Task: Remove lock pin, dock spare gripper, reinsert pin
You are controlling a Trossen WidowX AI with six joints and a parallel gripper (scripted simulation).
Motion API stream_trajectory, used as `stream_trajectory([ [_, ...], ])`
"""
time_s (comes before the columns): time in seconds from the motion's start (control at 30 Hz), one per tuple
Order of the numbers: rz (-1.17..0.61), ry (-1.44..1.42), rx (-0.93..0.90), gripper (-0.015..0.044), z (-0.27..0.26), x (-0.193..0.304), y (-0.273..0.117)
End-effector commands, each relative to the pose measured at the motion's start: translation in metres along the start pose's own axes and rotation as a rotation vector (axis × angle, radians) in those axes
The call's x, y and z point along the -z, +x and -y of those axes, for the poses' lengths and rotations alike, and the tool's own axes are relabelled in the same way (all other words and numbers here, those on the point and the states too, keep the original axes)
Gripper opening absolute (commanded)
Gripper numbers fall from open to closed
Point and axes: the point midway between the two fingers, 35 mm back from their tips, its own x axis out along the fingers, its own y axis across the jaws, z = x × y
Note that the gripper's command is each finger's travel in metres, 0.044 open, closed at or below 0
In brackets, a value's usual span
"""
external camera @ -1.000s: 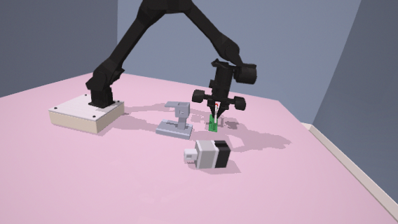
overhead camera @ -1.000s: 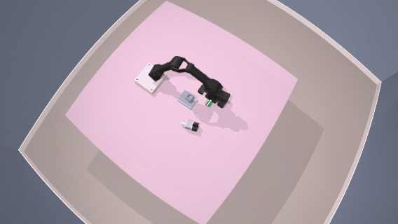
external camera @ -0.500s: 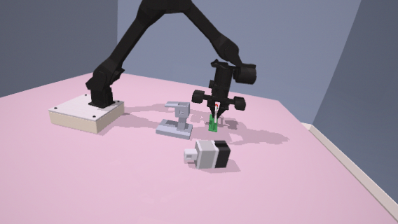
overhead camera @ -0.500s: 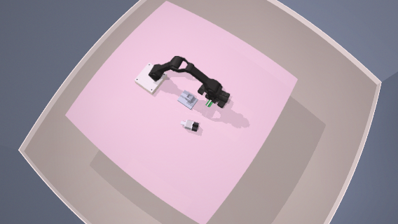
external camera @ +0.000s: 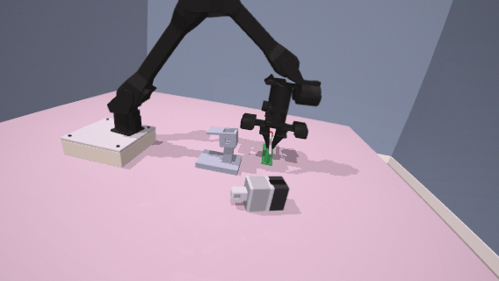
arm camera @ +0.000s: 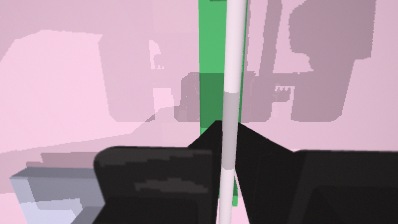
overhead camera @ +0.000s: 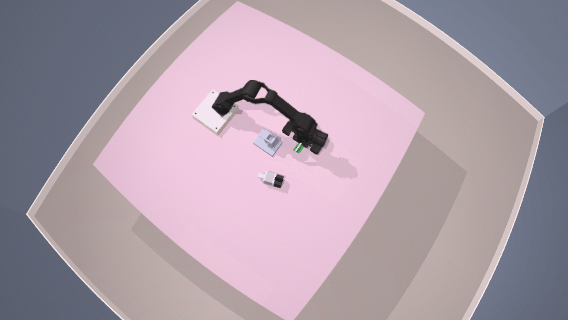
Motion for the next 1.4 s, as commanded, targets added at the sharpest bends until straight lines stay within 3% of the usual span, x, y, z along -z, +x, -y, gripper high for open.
stream_trajectory([
  [0.0,-0.002,-0.006,-0.010,0.0000,-0.002,0.001,0.005],
  [0.4,0.000,0.000,0.000,0.0000,0.000,0.000,0.000],
  [0.97,-0.001,0.000,-0.005,0.0440,-0.001,-0.001,-0.014],
  [1.37,-0.002,0.001,-0.014,0.0440,-0.003,-0.003,-0.039],
])
